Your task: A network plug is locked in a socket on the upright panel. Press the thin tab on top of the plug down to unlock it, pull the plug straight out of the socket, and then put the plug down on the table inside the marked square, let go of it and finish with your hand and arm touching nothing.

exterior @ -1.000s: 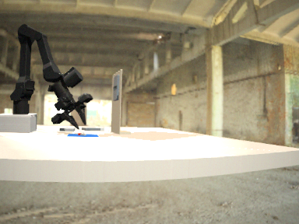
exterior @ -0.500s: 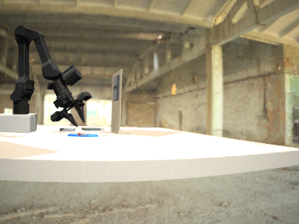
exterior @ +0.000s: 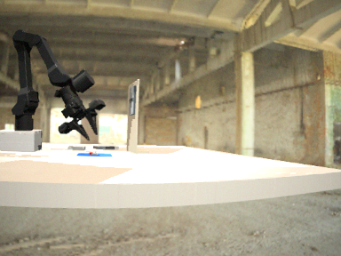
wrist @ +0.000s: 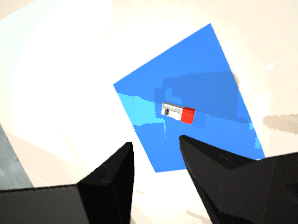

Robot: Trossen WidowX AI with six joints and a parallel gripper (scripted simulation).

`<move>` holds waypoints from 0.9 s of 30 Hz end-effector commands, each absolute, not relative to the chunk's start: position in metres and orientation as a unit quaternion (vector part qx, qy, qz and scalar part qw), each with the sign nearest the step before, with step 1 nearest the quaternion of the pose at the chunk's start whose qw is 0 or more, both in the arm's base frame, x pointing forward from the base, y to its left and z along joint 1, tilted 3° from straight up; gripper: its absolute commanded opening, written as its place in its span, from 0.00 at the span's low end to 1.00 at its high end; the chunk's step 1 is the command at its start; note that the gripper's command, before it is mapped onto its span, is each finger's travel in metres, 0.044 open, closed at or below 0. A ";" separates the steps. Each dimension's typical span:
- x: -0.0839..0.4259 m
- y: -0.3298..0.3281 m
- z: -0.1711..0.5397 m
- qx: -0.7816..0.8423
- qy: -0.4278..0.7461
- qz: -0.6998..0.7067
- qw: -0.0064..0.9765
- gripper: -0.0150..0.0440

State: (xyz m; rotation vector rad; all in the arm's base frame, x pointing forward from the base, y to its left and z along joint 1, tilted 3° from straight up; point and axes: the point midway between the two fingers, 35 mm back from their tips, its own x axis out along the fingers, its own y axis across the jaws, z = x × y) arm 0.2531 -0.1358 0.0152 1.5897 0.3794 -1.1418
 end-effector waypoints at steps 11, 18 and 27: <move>0.255 -0.136 0.038 0.672 0.153 -0.479 0.544 0.52; 0.255 -0.135 0.047 0.672 0.154 -0.479 0.544 0.52; 0.253 -0.134 0.060 0.672 0.154 -0.479 0.544 0.52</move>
